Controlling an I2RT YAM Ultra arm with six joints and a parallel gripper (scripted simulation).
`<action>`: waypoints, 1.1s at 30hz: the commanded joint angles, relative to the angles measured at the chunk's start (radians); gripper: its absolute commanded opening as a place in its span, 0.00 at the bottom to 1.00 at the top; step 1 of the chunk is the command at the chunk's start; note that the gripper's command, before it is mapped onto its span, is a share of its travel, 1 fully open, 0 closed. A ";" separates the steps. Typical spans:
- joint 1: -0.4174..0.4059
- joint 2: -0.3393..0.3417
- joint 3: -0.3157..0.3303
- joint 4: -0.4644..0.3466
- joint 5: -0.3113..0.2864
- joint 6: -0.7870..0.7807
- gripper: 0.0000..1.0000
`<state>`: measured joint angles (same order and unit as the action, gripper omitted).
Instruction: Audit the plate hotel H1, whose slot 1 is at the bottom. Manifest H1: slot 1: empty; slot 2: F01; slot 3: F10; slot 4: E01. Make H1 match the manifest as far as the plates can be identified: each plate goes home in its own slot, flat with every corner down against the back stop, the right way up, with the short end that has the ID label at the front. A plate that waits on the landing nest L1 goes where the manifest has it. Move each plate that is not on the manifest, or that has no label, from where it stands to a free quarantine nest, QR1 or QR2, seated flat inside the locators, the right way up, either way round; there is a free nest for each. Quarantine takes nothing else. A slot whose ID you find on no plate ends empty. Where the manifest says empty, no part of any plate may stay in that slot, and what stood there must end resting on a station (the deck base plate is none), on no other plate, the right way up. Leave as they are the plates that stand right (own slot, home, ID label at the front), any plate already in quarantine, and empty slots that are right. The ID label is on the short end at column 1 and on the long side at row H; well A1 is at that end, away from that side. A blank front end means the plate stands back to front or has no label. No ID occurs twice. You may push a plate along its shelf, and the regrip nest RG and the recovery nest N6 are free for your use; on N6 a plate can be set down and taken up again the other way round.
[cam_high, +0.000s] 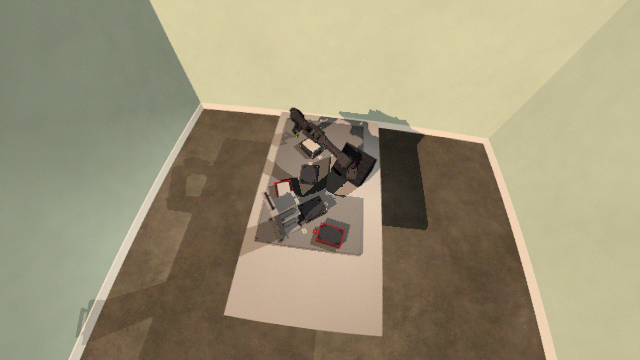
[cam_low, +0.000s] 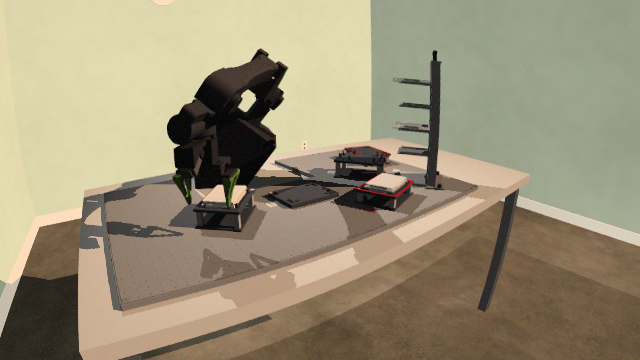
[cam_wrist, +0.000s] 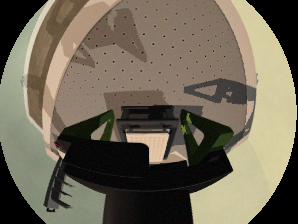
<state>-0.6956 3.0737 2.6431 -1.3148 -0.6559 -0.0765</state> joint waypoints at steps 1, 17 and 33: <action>-0.014 -0.013 0.008 0.008 -0.002 0.002 1.00; -0.025 -0.034 0.023 0.022 -0.006 0.005 1.00; -0.025 -0.035 0.023 0.023 -0.006 0.005 1.00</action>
<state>-0.6945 3.0737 2.6431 -1.3117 -0.6559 -0.0765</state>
